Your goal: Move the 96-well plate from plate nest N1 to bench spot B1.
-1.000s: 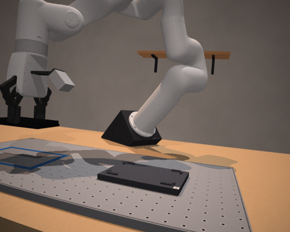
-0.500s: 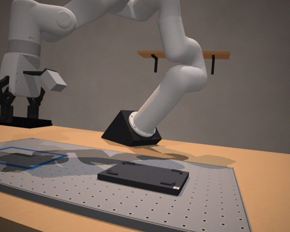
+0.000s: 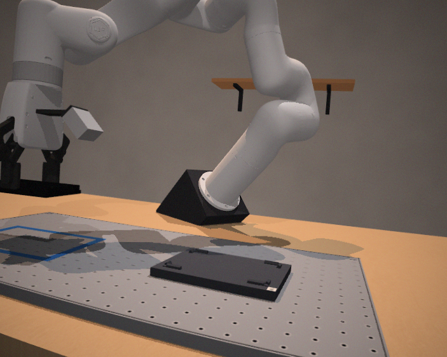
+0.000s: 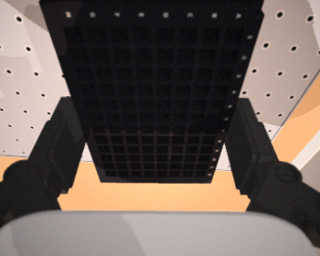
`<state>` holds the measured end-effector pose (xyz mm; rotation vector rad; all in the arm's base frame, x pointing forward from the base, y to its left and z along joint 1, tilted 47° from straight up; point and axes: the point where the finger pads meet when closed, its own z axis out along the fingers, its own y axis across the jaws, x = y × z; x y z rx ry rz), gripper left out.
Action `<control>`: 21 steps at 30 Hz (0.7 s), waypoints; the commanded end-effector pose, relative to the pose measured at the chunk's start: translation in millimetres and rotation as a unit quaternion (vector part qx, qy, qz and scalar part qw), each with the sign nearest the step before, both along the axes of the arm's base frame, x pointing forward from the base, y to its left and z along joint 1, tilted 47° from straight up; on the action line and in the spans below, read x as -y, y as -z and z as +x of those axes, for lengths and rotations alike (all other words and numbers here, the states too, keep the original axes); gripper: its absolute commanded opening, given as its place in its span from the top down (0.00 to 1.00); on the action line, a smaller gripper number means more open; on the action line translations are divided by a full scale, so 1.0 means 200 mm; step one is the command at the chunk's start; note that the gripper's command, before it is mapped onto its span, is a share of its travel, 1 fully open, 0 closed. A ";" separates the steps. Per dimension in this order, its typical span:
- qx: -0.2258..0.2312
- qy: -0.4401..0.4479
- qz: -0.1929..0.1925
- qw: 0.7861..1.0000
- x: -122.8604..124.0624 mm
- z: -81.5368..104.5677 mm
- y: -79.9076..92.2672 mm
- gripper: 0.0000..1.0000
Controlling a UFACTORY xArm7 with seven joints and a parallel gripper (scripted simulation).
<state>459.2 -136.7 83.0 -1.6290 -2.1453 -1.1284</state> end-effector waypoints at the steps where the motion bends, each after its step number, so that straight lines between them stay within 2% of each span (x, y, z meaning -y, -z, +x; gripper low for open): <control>1: 0.001 0.002 -0.001 1.000 0.01 0.00 0.00 1.00; 12: 0.001 0.002 -0.001 1.000 0.01 0.00 -0.01 1.00; 21: 0.001 0.002 -0.001 1.000 -0.04 0.02 0.05 1.00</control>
